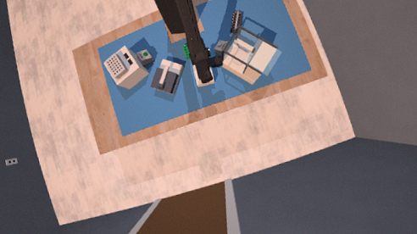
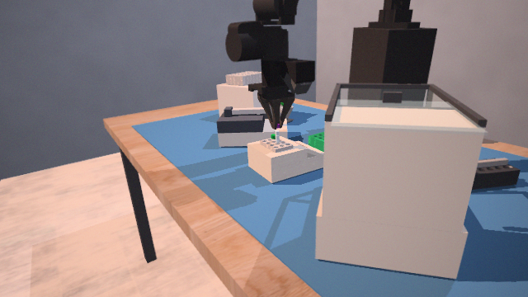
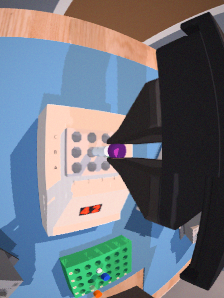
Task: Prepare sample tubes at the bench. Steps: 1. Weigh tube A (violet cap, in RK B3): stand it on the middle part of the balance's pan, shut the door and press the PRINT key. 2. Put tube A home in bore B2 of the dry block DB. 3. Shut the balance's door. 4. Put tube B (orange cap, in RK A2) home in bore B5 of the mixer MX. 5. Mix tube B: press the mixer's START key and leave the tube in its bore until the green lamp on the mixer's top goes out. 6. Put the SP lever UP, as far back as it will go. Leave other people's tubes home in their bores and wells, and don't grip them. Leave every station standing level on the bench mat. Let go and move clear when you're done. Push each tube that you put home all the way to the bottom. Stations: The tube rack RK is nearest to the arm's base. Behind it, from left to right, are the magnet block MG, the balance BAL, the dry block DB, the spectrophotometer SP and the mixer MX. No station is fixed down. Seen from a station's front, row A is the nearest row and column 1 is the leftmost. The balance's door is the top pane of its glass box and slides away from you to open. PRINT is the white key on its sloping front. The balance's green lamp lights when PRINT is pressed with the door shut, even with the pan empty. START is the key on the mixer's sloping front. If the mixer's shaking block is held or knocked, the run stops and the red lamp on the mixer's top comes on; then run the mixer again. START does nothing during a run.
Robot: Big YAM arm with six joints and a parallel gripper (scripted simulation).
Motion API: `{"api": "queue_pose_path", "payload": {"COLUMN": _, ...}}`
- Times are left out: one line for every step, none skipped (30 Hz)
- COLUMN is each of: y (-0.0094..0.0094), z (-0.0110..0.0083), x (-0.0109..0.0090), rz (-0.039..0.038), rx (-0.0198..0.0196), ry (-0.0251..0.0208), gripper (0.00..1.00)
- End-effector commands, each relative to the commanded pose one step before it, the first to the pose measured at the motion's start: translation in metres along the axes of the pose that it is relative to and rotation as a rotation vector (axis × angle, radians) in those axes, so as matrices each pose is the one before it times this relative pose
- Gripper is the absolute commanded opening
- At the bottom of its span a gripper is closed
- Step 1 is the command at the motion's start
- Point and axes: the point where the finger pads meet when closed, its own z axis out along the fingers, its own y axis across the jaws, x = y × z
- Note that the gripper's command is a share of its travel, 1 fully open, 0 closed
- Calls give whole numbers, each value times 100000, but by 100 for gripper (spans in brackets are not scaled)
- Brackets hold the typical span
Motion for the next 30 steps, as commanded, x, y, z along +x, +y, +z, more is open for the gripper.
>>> {"api": "queue_pose_path", "payload": {"y": -591, "z": -864, "x": -144, "rz": 103, "rx": 3262, "ry": -645, "gripper": 9}}
{"api": "queue_pose_path", "payload": {"y": -12, "z": -29, "x": -2, "rz": -3, "rx": 77, "ry": -11, "gripper": 9}}
{"api": "queue_pose_path", "payload": {"y": 0, "z": -4, "x": 4, "rz": 0, "rx": 10, "ry": -1, "gripper": 9}}
{"api": "queue_pose_path", "payload": {"y": 18, "z": 19, "x": 8, "rz": 4, "rx": -45, "ry": 7, "gripper": 9}}
{"api": "queue_pose_path", "payload": {"y": 39, "z": 54, "x": 16, "rz": 8, "rx": -140, "ry": 20, "gripper": 9}}
{"api": "queue_pose_path", "payload": {"y": 73, "z": 86, "x": 19, "rz": 15, "rx": -210, "ry": 29, "gripper": 9}}
{"api": "queue_pose_path", "payload": {"y": -205, "z": 319, "x": -8, "rz": -155, "rx": -931, "ry": 228, "gripper": 9}}
{"api": "queue_pose_path", "payload": {"y": -2, "z": 0, "x": 0, "rz": 0, "rx": 0, "ry": 0, "gripper": 9}}
{"api": "queue_pose_path", "payload": {"y": -2, "z": 0, "x": 1, "rz": 0, "rx": 0, "ry": 0, "gripper": 9}}
{"api": "queue_pose_path", "payload": {"y": 0, "z": 0, "x": 1, "rz": 0, "rx": 0, "ry": 0, "gripper": 9}}
{"api": "queue_pose_path", "payload": {"y": 0, "z": 0, "x": 1, "rz": 0, "rx": 0, "ry": 0, "gripper": 9}}
{"api": "queue_pose_path", "payload": {"y": -2, "z": 0, "x": 0, "rz": 0, "rx": 0, "ry": 0, "gripper": 9}}
{"api": "queue_pose_path", "payload": {"y": -2, "z": 0, "x": 1, "rz": 0, "rx": 0, "ry": 0, "gripper": 9}}
{"api": "queue_pose_path", "payload": {"y": 0, "z": 0, "x": 1, "rz": 0, "rx": 0, "ry": 0, "gripper": 9}}
{"api": "queue_pose_path", "payload": {"y": 0, "z": 0, "x": 0, "rz": 0, "rx": 0, "ry": 0, "gripper": 9}}
{"api": "queue_pose_path", "payload": {"y": 0, "z": 0, "x": 0, "rz": 0, "rx": 0, "ry": 0, "gripper": 9}}
{"api": "queue_pose_path", "payload": {"y": -2, "z": 0, "x": 1, "rz": 0, "rx": 0, "ry": 0, "gripper": 9}}
{"api": "queue_pose_path", "payload": {"y": -1, "z": 0, "x": 1, "rz": 0, "rx": 0, "ry": 0, "gripper": 9}}
{"api": "queue_pose_path", "payload": {"y": 0, "z": 0, "x": 1, "rz": 0, "rx": 0, "ry": 0, "gripper": 9}}
{"api": "queue_pose_path", "payload": {"y": -1, "z": 0, "x": 1, "rz": 0, "rx": 0, "ry": 0, "gripper": 9}}
{"api": "queue_pose_path", "payload": {"y": -2, "z": 0, "x": 1, "rz": 0, "rx": 0, "ry": 0, "gripper": 9}}
{"api": "queue_pose_path", "payload": {"y": -1, "z": 0, "x": 1, "rz": 0, "rx": 0, "ry": 0, "gripper": 9}}
{"api": "queue_pose_path", "payload": {"y": 0, "z": 0, "x": 1, "rz": 0, "rx": 0, "ry": 0, "gripper": 9}}
{"api": "queue_pose_path", "payload": {"y": -1, "z": 0, "x": 1, "rz": 0, "rx": 0, "ry": 0, "gripper": 9}}
{"api": "queue_pose_path", "payload": {"y": -2, "z": 0, "x": 1, "rz": 0, "rx": 0, "ry": 0, "gripper": 9}}
{"api": "queue_pose_path", "payload": {"y": -1, "z": 0, "x": 1, "rz": 0, "rx": 0, "ry": 0, "gripper": 9}}
{"api": "queue_pose_path", "payload": {"y": -1, "z": 0, "x": 1, "rz": 0, "rx": 0, "ry": 0, "gripper": 9}}
{"api": "queue_pose_path", "payload": {"y": -1, "z": 0, "x": 1, "rz": 0, "rx": 0, "ry": 0, "gripper": 9}}
{"api": "queue_pose_path", "payload": {"y": -1, "z": 0, "x": 1, "rz": 0, "rx": 0, "ry": 0, "gripper": 9}}
{"api": "queue_pose_path", "payload": {"y": -1, "z": 0, "x": 1, "rz": 0, "rx": 0, "ry": 0, "gripper": 9}}
